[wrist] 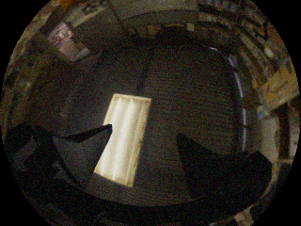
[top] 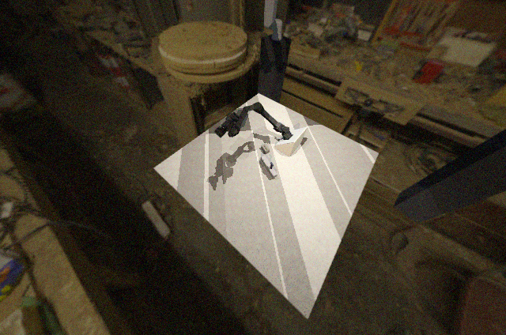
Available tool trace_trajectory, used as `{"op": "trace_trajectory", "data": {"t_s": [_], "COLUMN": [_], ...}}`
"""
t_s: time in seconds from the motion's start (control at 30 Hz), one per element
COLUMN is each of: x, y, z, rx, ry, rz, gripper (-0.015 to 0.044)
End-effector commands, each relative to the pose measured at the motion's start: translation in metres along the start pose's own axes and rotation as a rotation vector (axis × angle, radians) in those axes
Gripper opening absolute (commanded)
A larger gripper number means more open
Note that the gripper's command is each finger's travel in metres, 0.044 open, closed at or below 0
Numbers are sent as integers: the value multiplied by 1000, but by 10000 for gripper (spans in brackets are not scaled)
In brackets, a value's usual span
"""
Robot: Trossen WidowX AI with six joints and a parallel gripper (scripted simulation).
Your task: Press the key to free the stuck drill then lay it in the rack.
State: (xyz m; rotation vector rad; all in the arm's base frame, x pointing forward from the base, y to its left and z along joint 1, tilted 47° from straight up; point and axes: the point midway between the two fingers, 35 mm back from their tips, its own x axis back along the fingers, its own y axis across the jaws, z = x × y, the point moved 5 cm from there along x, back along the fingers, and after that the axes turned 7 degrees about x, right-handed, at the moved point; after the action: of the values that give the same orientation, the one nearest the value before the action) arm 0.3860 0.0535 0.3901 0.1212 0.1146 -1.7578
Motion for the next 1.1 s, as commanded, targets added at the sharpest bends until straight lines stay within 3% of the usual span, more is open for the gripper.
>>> {"op": "trace_trajectory", "data": {"t_s": [0.0,0.27,0.47,0.83,1.07], "x": [0,-1,-35,-96,-114], "y": [0,1,39,86,80], "z": [0,0,-22,-128,-202], "rx": [0,-23,-745,-2073,-2559], "ry": [0,6,174,480,718], "rz": [0,-2,-80,-424,-768], "gripper": [374,164,6,0,0]}}
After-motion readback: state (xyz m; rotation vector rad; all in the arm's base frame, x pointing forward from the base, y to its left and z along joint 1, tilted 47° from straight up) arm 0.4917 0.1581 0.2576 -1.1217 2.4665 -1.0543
